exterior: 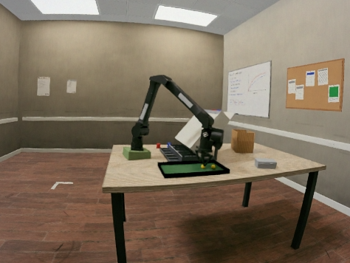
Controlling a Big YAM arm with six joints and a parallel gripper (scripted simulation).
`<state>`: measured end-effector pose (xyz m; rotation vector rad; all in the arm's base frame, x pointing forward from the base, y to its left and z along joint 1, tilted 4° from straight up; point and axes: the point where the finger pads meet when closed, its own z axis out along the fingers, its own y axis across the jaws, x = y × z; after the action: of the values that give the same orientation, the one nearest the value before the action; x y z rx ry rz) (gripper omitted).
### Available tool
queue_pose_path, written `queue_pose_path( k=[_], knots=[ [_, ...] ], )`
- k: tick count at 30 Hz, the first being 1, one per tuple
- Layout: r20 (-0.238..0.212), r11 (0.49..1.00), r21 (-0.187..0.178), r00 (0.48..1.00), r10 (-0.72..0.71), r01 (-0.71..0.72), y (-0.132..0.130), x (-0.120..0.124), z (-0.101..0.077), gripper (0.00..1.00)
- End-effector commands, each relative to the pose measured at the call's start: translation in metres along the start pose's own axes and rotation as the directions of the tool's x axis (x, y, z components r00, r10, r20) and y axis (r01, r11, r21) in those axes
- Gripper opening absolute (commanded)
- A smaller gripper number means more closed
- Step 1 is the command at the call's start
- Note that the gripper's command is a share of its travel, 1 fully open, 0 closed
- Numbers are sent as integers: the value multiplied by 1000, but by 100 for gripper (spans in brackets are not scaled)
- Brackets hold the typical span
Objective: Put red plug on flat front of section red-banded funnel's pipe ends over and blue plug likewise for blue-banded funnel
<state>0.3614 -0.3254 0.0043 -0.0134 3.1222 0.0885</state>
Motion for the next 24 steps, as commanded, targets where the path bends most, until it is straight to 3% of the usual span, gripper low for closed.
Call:
queue_pose_path(
  k=[1, 16, 24],
  knots=[
    [35, 999, 32, 999, -4, 3, -4, -13, -12, 80],
    [61, 999, 53, 998, -8, 4, -4, -13, -12, 80],
    [52, 999, 46, 999, -6, 4, -3, -13, -12, 80]
  ],
)
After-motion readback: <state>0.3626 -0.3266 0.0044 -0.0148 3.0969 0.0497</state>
